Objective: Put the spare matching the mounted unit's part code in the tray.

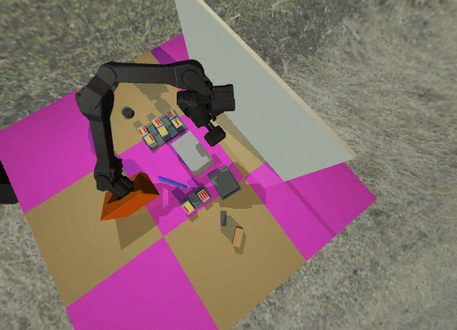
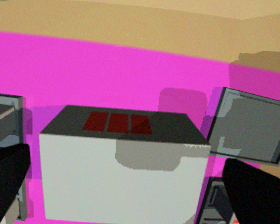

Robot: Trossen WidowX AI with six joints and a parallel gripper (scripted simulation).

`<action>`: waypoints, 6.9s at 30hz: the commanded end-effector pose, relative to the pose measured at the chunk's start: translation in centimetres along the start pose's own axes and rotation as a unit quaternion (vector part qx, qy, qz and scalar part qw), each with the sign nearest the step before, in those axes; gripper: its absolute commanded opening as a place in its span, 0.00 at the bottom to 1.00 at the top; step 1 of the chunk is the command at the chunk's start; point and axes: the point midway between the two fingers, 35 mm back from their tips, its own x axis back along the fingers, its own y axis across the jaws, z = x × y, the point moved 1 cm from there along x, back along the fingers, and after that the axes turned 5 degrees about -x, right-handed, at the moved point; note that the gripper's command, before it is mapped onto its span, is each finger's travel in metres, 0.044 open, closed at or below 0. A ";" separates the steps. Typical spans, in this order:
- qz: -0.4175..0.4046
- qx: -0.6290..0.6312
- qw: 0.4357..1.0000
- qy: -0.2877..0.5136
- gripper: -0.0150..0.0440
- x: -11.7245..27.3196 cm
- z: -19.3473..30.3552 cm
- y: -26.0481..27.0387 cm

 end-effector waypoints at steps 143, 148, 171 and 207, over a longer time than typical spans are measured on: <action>0.001 -0.723 0.691 0.000 0.25 -17.1 14.1 -18.6; 0.001 -0.724 0.689 0.000 0.25 -13.1 14.0 -18.7; 0.001 -0.726 0.688 0.000 0.25 -4.4 14.5 -19.3; 0.000 -0.724 0.690 -0.001 0.25 -2.8 3.5 -18.7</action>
